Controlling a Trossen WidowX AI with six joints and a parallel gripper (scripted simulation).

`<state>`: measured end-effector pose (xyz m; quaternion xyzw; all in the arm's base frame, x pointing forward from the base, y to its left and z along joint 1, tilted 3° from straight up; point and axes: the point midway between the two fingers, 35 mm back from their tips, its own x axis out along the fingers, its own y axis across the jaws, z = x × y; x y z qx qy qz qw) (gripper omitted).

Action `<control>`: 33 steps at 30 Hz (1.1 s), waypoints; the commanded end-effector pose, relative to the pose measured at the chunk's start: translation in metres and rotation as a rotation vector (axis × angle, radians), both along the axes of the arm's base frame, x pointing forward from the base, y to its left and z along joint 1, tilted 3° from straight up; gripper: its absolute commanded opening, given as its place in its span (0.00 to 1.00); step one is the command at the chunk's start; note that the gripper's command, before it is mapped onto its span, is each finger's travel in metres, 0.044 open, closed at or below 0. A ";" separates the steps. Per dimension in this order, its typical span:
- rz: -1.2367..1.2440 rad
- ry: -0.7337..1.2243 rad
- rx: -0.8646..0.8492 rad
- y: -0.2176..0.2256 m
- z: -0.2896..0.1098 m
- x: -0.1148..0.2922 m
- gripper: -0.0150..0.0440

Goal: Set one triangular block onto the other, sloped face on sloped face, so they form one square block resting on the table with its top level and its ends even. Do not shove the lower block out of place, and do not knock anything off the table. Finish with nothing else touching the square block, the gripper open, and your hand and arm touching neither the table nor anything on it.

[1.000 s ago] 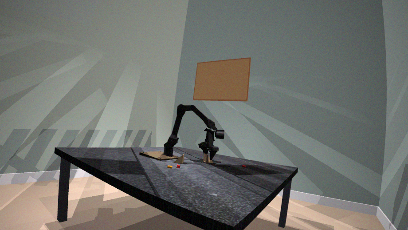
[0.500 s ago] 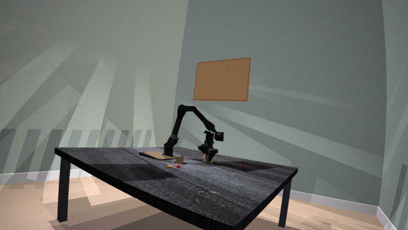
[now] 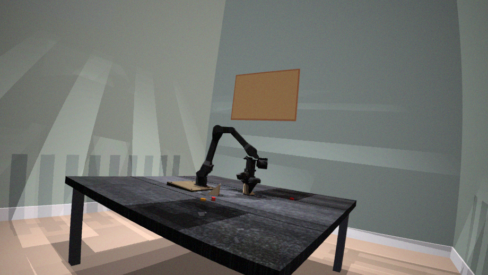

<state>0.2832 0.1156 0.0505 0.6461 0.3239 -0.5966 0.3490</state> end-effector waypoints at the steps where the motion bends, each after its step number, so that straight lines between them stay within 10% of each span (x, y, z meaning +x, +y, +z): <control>1: 0.002 -0.001 0.003 0.001 0.012 0.000 0.25; 33: 0.369 -0.007 -0.027 0.000 0.027 -0.001 0.25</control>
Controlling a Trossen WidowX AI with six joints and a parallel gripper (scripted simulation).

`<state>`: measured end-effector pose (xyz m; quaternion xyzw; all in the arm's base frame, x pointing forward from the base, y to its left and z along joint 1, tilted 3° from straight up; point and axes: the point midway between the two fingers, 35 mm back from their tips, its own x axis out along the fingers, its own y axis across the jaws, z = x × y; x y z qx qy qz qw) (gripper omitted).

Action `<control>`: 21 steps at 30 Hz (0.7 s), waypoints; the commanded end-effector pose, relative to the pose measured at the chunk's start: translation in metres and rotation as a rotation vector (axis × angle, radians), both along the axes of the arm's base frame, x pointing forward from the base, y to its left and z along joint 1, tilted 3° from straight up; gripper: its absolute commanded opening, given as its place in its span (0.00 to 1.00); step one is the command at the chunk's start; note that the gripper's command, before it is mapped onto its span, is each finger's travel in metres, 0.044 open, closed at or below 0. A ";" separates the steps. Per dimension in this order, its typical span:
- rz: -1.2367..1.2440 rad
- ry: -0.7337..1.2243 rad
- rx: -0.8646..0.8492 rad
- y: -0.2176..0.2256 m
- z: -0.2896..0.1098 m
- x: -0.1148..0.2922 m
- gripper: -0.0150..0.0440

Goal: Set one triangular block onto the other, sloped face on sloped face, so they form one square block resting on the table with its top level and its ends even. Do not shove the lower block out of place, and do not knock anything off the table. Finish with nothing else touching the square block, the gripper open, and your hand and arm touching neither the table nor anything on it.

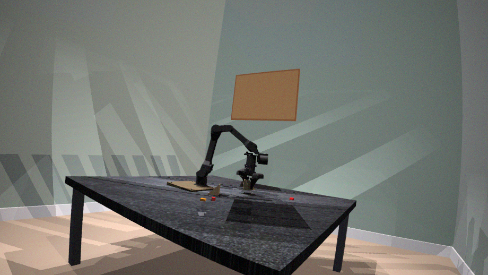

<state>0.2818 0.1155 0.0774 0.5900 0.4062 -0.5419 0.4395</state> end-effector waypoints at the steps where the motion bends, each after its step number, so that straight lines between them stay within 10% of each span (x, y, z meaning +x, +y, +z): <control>1: 0.109 -0.002 -0.007 0.000 0.000 0.000 0.25; 21: 0.588 -0.005 -0.044 0.000 0.000 0.000 0.25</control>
